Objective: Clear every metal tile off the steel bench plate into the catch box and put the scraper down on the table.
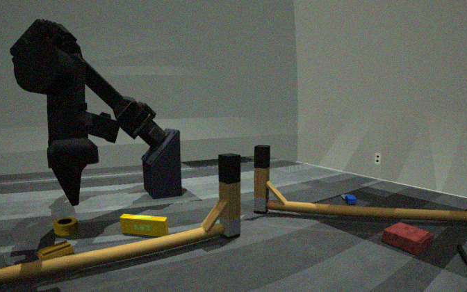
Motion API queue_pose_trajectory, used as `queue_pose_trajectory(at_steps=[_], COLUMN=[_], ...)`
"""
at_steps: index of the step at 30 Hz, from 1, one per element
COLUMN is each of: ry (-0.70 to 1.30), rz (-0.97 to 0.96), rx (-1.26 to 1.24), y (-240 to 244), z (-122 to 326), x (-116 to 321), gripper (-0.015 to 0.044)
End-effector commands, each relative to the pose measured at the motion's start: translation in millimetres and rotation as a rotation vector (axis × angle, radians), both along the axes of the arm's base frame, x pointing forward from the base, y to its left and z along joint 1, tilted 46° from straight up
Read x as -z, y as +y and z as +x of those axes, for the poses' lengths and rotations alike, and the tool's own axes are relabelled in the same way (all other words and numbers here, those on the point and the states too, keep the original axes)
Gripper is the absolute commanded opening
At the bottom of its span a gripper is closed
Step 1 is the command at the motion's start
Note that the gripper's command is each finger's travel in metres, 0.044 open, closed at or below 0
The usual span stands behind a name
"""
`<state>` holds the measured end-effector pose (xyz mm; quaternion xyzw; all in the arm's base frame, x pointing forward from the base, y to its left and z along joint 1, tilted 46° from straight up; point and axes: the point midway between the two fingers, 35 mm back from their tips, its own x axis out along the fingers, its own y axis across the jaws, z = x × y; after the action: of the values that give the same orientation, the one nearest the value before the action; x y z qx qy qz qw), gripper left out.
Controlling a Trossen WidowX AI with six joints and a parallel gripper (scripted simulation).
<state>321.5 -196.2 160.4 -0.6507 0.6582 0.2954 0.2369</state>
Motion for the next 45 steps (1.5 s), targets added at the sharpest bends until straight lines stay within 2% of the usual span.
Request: queue_pose_trajectory(at_steps=[1, 26, 45], ry=[0.001, 0.001, 0.0], rz=[0.003, -0.017, -0.016], rx=[-0.003, -0.007, -0.006], y=[-7.9, -55.7, -57.4], z=[-0.7, -13.6, 2.8], x=[8.7, 49.9, 48.5], gripper=[0.0, 0.0, 0.0])
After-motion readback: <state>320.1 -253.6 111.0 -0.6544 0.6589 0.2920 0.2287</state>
